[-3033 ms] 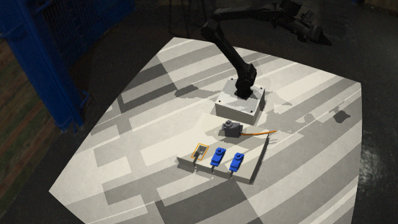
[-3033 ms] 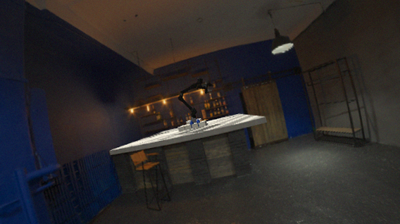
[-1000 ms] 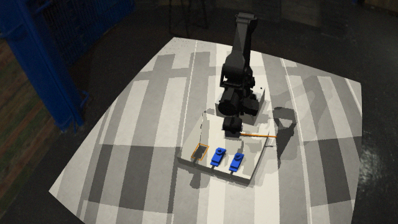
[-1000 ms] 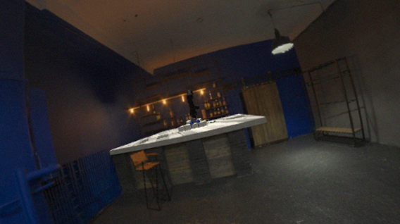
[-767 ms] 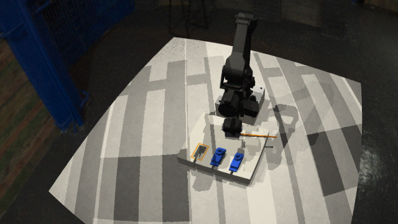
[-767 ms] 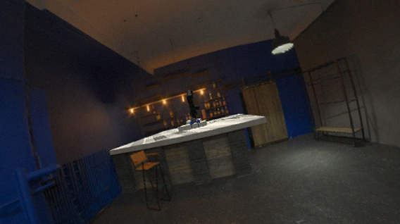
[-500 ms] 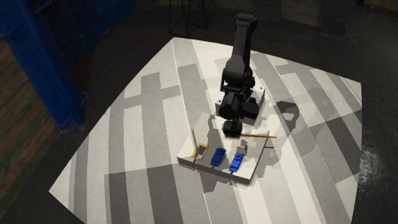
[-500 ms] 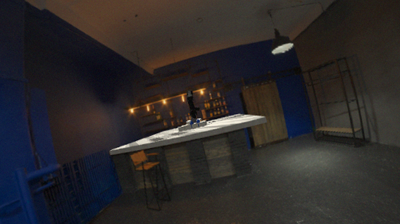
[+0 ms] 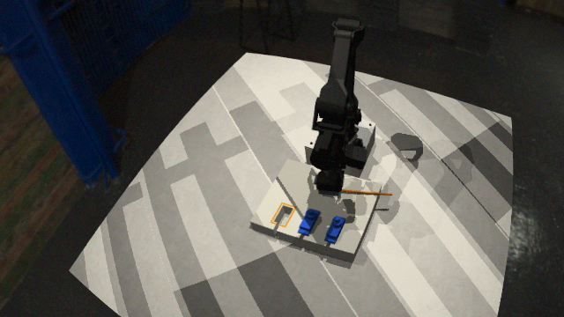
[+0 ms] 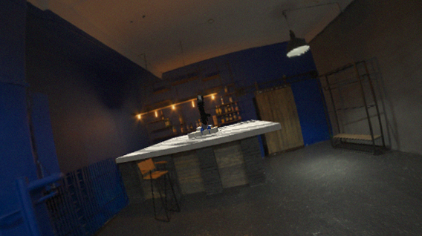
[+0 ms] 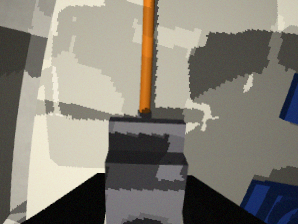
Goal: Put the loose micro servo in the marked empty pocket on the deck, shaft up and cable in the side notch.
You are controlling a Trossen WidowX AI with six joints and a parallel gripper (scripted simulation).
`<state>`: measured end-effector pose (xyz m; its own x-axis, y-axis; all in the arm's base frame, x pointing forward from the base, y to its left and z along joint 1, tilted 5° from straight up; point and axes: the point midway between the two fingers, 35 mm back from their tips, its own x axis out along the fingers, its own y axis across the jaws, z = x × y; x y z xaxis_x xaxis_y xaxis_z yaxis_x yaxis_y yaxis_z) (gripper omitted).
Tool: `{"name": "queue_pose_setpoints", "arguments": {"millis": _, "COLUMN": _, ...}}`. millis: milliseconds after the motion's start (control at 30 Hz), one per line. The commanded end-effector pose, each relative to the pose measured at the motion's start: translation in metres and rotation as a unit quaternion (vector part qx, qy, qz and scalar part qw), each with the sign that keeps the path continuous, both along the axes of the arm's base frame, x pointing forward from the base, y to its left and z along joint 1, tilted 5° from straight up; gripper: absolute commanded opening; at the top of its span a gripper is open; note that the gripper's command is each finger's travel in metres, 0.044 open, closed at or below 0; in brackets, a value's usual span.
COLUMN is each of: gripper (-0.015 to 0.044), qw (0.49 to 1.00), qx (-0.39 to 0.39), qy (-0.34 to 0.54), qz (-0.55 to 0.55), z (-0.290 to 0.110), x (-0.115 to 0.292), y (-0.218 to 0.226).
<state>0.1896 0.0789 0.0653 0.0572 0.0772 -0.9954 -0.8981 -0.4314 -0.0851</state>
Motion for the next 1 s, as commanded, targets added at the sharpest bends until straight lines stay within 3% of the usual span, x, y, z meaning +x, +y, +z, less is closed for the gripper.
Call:
{"name": "queue_pose_setpoints", "arguments": {"millis": 0, "gripper": 0.0111, "qw": 1.0, "qx": 0.001, "qy": 0.003, "qz": -0.001, "z": -0.002, "x": -0.001, "y": 0.0}}
{"name": "queue_pose_setpoints", "arguments": {"millis": 167, "gripper": 0.0, "qw": 1.0, "qx": 0.001, "qy": 0.003, "qz": -0.001, "z": 0.006, "x": -0.001, "y": 0.0}}
{"name": "queue_pose_setpoints", "arguments": {"millis": 367, "gripper": 0.0, "qw": 1.0, "qx": 0.0, "qy": 0.003, "qz": -0.001, "z": 0.026, "x": -0.011, "y": -0.006}}
{"name": "queue_pose_setpoints", "arguments": {"millis": 700, "gripper": 0.0, "qw": 1.0, "qx": 0.0, "qy": 0.003, "qz": -0.001, "z": 0.027, "x": -0.017, "y": -0.009}}
{"name": "queue_pose_setpoints", "arguments": {"millis": 967, "gripper": 0.0, "qw": 1.0, "qx": 0.0, "qy": 0.002, "qz": -0.001, "z": 0.028, "x": 0.003, "y": -0.007}}
